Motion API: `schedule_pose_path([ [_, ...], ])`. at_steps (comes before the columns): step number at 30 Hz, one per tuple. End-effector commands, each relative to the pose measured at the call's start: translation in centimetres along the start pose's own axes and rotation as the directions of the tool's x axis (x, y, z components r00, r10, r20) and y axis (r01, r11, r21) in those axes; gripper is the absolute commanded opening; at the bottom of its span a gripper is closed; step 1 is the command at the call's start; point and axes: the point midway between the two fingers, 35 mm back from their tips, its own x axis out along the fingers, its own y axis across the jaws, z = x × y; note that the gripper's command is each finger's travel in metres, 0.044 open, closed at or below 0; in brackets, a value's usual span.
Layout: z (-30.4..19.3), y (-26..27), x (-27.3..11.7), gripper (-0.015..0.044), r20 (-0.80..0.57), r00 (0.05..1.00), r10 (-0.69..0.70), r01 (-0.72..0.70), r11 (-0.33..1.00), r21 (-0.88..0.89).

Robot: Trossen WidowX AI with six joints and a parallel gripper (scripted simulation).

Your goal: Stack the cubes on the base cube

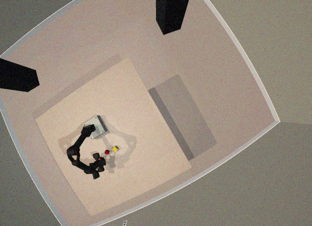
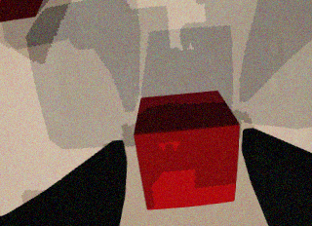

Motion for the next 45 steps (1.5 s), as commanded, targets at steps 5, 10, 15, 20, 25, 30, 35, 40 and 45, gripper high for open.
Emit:
schedule_pose_path([
  [5, -0.1, 0.0, 0.0, 0.0105, -0.005, 1.0, -0.002, 0.002, 1.0, -0.006],
  [10, -0.1, -0.3, -1.3, 0.0105, -0.005, 1.0, -0.002, 0.002, 1.0, -0.006],
  [15, -0.1, -0.4, -2.8, 0.0105, -0.005, 1.0, -0.002, 0.002, 1.0, -0.006],
  [20, -0.1, -0.5, -4.4, 0.0105, -0.005, 1.0, -0.003, 0.003, 1.0, -0.006],
  [25, -0.1, -0.5, -6.0, 0.0105, -0.005, 1.0, -0.003, 0.003, 1.0, -0.006],
  [30, -0.1, -0.5, -7.6, 0.0105, -0.005, 1.0, -0.003, 0.003, 1.0, -0.006],
  [35, -0.1, -0.3, -9.2, 0.0105, -0.005, 1.0, -0.003, 0.002, 1.0, -0.006],
  [40, 0.0, 0.0, -10.7, 0.0105, -0.005, 1.0, -0.002, 0.002, 1.0, -0.006],
  [45, 0.5, 0.0, -10.9, 0.0105, -0.005, 1.0, -0.002, 0.002, 1.0, 0.001],
])
